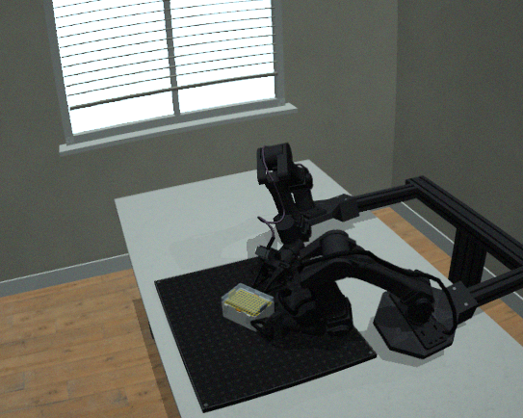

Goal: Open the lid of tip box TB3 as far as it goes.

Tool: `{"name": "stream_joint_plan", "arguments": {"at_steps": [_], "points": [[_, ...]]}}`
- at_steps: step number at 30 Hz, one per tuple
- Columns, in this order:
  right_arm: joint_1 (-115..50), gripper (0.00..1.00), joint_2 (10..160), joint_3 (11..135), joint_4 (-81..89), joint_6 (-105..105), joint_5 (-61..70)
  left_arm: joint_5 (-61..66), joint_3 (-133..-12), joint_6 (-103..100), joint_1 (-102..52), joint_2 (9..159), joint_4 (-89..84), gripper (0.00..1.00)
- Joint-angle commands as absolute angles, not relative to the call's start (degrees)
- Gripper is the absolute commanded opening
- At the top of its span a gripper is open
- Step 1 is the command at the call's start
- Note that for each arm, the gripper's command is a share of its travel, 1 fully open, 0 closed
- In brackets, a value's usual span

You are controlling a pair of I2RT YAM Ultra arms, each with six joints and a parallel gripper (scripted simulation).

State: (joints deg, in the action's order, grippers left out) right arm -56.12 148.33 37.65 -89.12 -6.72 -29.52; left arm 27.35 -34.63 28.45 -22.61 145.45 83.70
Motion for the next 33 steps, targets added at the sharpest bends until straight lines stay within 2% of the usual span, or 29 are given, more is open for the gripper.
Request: {"name": "stream_joint_plan", "arguments": {"at_steps": [1, 16, 33], "points": [[-55.38, 0.43, 149.71, 39.86, -90.0, -7.79, -28.15, 27.74, -35.35, 28.55, -22.6, 145.71, 82.43, 0.84], [-54.94, 0.43, 150.5, 41.27, -90.0, -8.18, -27.49, 27.74, -35.35, 28.55, -22.6, 145.71, 82.43, 0.84], [-54.97, 0.21, 149.85, 40.42, -89.97, -7.99, -28.0, 27.74, -35.35, 28.55, -22.6, 145.71, 82.43, 0.84]]}}
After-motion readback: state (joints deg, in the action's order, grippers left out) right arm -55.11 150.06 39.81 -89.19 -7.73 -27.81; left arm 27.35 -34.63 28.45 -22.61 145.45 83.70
